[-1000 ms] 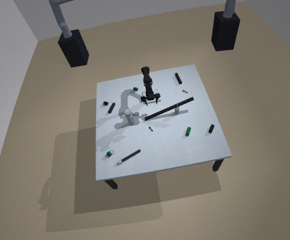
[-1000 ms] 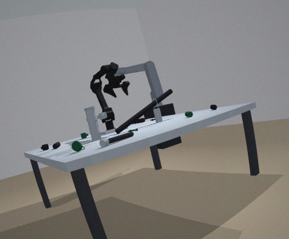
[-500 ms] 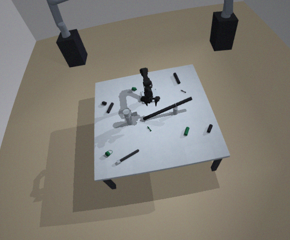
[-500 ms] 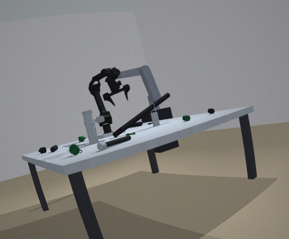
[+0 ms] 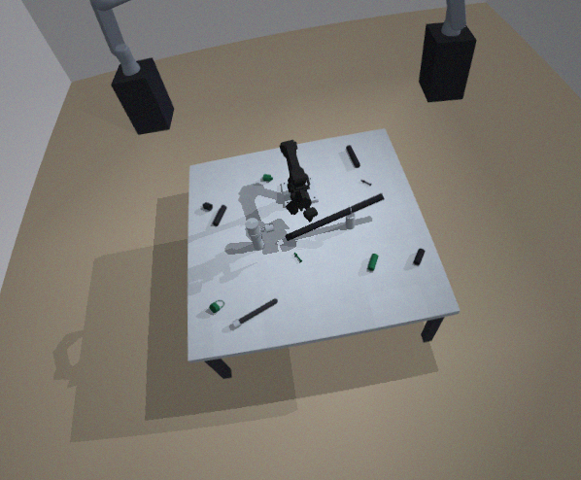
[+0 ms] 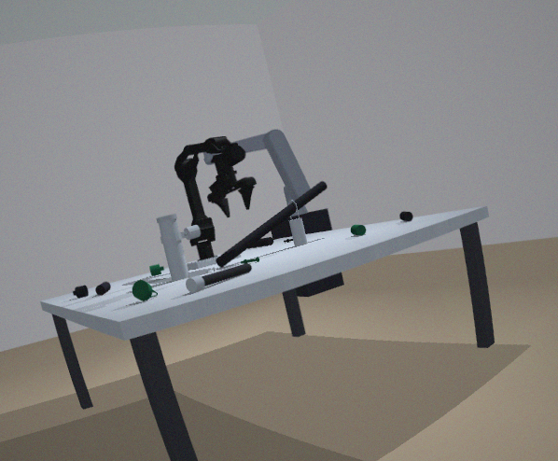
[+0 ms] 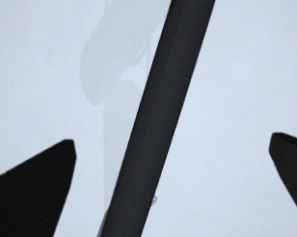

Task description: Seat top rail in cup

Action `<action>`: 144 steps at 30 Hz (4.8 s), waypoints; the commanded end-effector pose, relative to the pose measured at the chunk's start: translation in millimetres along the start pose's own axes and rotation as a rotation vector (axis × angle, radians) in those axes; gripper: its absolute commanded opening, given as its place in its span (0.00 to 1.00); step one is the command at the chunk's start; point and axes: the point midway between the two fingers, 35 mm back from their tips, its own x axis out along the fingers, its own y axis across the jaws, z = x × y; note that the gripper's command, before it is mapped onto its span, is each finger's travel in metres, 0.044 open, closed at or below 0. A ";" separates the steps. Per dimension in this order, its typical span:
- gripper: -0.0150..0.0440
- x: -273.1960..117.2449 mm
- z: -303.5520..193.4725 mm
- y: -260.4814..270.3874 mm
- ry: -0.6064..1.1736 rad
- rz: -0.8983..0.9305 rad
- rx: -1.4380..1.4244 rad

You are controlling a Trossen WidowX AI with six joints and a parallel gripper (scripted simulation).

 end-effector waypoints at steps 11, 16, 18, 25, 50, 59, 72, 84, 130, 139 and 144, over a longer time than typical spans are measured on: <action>1.00 22.5 -4.0 1.5 0.006 -0.114 0.304; 1.00 50.7 -4.7 -1.9 0.006 -0.113 0.304; 1.00 52.2 -4.8 -2.2 0.006 -0.113 0.304; 1.00 64.0 -5.0 -3.4 0.006 -0.113 0.304; 1.00 97.2 -5.4 -5.6 0.006 -0.113 0.304; 1.00 111.6 -5.9 -7.7 0.006 -0.113 0.304; 1.00 126.4 -6.6 -10.9 0.006 -0.114 0.304; 0.54 126.4 -6.5 -10.6 0.006 -0.114 0.304; 0.25 54.2 16.9 -4.6 -0.284 -0.173 0.272; 0.25 53.1 17.4 -4.3 -0.284 -0.173 0.272; 0.25 50.9 18.4 -3.7 -0.285 -0.173 0.272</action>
